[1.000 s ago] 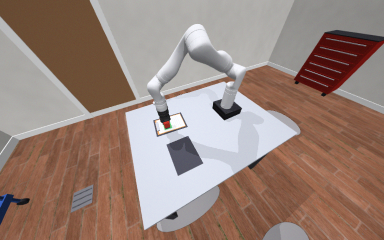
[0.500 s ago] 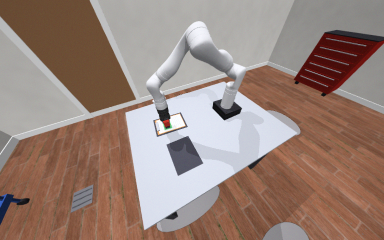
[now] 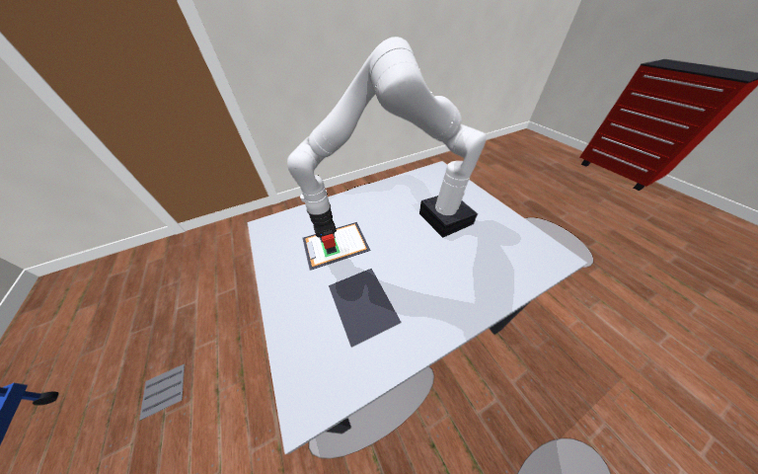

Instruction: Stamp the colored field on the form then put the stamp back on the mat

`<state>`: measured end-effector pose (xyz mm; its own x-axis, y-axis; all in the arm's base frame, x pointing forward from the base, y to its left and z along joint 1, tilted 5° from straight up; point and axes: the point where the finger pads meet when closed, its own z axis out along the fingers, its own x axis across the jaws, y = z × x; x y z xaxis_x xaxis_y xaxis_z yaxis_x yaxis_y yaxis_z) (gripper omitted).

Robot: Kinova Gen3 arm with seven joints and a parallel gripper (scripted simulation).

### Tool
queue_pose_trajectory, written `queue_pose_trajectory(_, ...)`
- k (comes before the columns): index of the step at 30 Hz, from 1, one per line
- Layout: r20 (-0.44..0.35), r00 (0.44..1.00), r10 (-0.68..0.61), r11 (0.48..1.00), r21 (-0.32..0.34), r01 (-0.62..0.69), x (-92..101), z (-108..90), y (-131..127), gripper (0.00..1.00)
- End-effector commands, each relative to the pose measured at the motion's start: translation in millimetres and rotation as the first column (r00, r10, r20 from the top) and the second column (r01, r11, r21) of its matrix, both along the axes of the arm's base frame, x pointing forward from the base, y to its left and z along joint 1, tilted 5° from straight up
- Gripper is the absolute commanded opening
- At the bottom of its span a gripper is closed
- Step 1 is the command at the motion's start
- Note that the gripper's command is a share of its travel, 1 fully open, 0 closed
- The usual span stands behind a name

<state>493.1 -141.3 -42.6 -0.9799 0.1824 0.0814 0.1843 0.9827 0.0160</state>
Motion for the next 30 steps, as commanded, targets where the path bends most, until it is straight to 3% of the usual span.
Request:
queue_pose_trajectory(1, 0.002, 1.0, 0.0, 1.0, 0.0, 0.0, 0.9, 1.1, -0.1, 0.58)
queue_pose_trajectory(8, 0.002, 1.0, 0.0, 1.0, 0.0, 0.0, 1.1, 3.4, -0.2, 0.58)
queue_pose_trajectory(14, 0.002, 1.0, 0.0, 1.0, 0.0, 0.0, 3.7, 37.0, -1.2, 0.58)
queue_pose_trajectory(25, 0.002, 1.0, 0.0, 1.0, 0.0, 0.0, 3.9, 39.1, -1.0, 0.58)
queue_pose_trajectory(28, 0.003, 1.0, 0.011, 1.0, 0.0, -0.011, 7.3, 39.4, 9.8, 0.58)
queue_pose_trajectory(30, 0.004, 1.0, 0.031, 1.0, 0.001, -0.031, 13.3, 40.0, 31.0, 0.58)
